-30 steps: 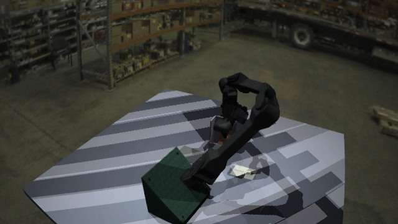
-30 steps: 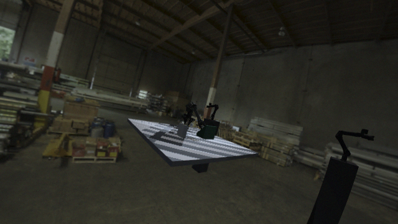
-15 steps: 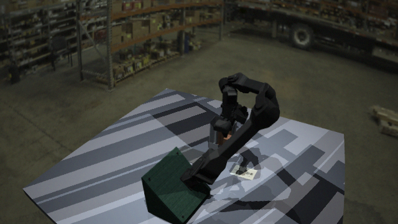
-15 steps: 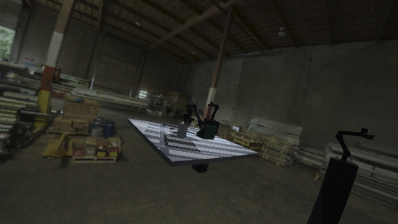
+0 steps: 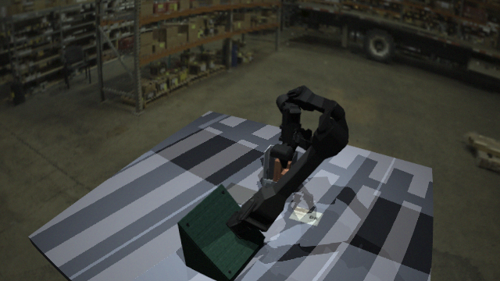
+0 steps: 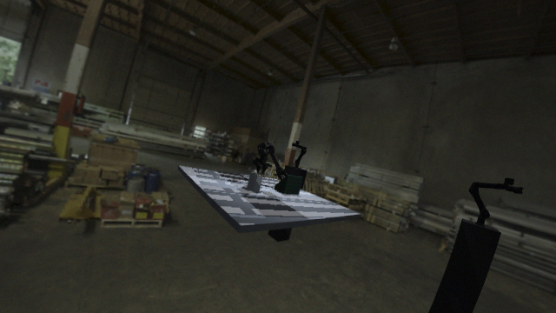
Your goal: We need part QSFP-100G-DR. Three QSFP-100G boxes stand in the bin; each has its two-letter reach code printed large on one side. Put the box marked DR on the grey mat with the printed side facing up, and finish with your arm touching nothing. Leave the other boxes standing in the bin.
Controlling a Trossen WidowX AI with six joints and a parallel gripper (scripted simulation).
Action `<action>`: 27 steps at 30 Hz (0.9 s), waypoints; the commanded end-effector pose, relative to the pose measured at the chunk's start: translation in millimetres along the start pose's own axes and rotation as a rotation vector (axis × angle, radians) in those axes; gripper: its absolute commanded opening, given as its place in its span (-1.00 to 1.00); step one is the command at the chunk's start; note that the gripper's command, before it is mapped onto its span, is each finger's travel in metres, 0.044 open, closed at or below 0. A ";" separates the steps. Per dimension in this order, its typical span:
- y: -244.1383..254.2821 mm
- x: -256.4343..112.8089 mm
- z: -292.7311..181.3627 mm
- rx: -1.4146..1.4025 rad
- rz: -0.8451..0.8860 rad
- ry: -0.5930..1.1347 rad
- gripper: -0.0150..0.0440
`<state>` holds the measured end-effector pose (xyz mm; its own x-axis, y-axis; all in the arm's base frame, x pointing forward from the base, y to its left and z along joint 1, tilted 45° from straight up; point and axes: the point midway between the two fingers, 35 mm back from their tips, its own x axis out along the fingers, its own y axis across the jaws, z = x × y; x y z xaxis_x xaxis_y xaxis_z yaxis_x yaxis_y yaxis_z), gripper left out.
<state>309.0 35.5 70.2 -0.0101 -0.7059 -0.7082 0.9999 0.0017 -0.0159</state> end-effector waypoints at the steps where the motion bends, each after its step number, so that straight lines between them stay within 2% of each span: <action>1: 0.2 1.7 -0.4 0.004 -0.007 0.004 0.33; 27: -0.6 36.8 -0.9 0.007 -0.009 0.006 0.31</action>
<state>307.9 9.5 43.1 -0.0204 -0.7021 -0.7118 0.9998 -0.0108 -0.0181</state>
